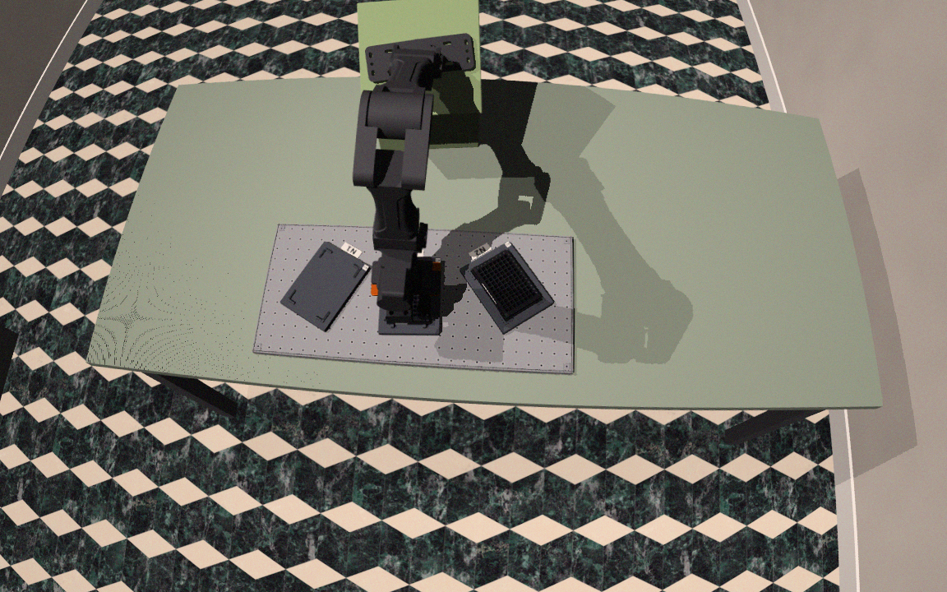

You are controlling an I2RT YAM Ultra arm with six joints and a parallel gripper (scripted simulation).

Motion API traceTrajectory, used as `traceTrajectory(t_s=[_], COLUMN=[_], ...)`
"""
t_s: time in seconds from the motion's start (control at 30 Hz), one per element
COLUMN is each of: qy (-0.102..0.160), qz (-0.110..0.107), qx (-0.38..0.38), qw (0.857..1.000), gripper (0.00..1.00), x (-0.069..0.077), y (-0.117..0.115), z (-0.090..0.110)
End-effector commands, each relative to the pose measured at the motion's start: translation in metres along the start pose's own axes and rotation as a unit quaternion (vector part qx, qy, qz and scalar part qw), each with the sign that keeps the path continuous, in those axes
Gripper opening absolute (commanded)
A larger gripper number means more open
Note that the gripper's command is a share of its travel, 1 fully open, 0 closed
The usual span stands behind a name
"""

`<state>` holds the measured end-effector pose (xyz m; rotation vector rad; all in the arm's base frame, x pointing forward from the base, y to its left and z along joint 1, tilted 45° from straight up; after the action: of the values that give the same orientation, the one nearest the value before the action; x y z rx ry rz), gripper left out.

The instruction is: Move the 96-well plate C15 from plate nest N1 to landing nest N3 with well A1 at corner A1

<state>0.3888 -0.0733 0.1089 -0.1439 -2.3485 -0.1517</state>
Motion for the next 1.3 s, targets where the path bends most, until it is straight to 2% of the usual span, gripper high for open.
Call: traceTrajectory(t_s=[0.0, 0.17, 0.2, 0.27, 0.3, 0.47, 0.5, 1.17, 1.2, 1.27], qy=[-0.010, -0.016, -0.003, -0.001, -0.005, -0.005, -0.005, -0.005, -0.002, 0.003], qz=[0.002, 0.002, 0.002, 0.002, 0.001, 0.001, 0.001, 0.001, 0.002, 0.002], qx=[-0.001, -0.001, -0.002, -0.002, -0.001, -0.001, -0.001, -0.001, -0.002, -0.003], qw=[1.000, 1.000, 1.000, 1.000, 1.000, 1.000, 1.000, 1.000, 1.000, 1.000], gripper=[0.00, 0.00, 0.00, 0.00, 0.00, 0.00, 1.00, 1.00, 1.00, 1.00], x=[-0.003, -0.001, -0.002, -0.005, 0.000, 0.000, 0.000, 0.000, 0.006, 0.009], y=[0.001, 0.001, 0.001, 0.001, 0.000, 0.000, 0.000, 0.000, 0.002, 0.001], z=[-0.006, -0.011, 0.000, 0.002, -0.003, -0.003, -0.003, -0.003, 0.002, 0.004])
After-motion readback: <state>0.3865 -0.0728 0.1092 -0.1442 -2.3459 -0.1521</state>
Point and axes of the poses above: the point where the finger pads meet when closed, its own x axis back along the fingers, its own y axis across the jaws, z = x × y, the point moved 9 cm from there along x, back along the fingers, and after that the axes turned 3 degrees about -x, right-handed, at the moved point
